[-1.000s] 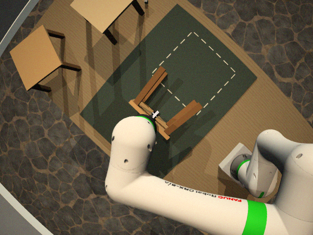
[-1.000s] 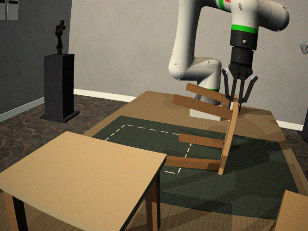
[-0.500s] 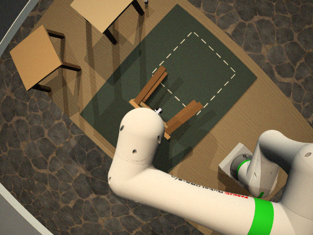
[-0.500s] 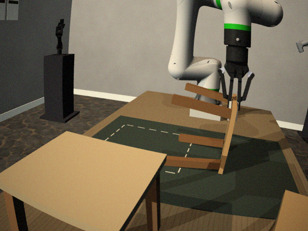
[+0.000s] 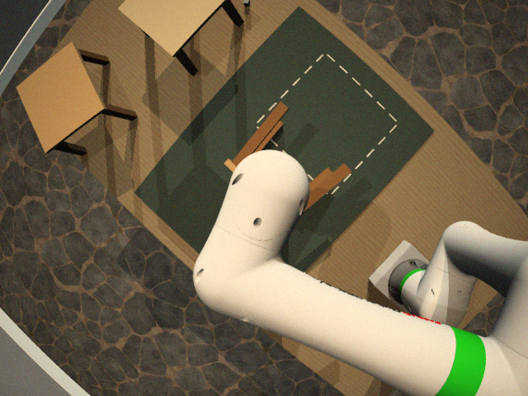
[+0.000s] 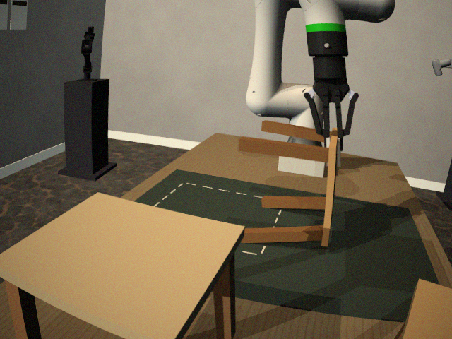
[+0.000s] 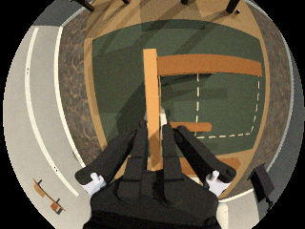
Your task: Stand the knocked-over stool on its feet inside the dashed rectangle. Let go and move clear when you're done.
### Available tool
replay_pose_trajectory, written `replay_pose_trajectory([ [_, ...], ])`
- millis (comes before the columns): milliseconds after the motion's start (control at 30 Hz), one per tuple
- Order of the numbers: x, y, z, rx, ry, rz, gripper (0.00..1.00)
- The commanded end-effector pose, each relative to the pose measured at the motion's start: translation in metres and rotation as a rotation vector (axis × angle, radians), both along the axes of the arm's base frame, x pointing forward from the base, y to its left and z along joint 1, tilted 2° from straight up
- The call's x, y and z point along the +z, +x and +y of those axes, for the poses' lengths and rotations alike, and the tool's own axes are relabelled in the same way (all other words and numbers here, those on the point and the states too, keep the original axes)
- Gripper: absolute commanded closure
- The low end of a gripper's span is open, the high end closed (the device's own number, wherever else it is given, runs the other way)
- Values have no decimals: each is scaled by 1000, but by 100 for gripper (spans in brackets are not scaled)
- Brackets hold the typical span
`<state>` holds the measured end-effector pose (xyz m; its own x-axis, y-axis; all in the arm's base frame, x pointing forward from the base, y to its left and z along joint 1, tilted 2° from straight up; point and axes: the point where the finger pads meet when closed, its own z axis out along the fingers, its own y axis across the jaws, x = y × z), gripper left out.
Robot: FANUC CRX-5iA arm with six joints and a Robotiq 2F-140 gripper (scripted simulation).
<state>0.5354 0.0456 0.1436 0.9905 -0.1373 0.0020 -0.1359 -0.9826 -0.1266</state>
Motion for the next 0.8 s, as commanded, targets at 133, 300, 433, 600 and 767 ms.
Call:
replay_pose_trajectory([
  [133, 19, -3, -23, 1, 67, -7, 90],
  [300, 24, -4, -31, 2, 162, -22, 90],
  [433, 36, -7, -52, 1, 206, -25, 90],
  [600, 47, -10, -75, 2, 283, -39, 90],
  [767, 50, -12, -83, 2, 349, -45, 90],
])
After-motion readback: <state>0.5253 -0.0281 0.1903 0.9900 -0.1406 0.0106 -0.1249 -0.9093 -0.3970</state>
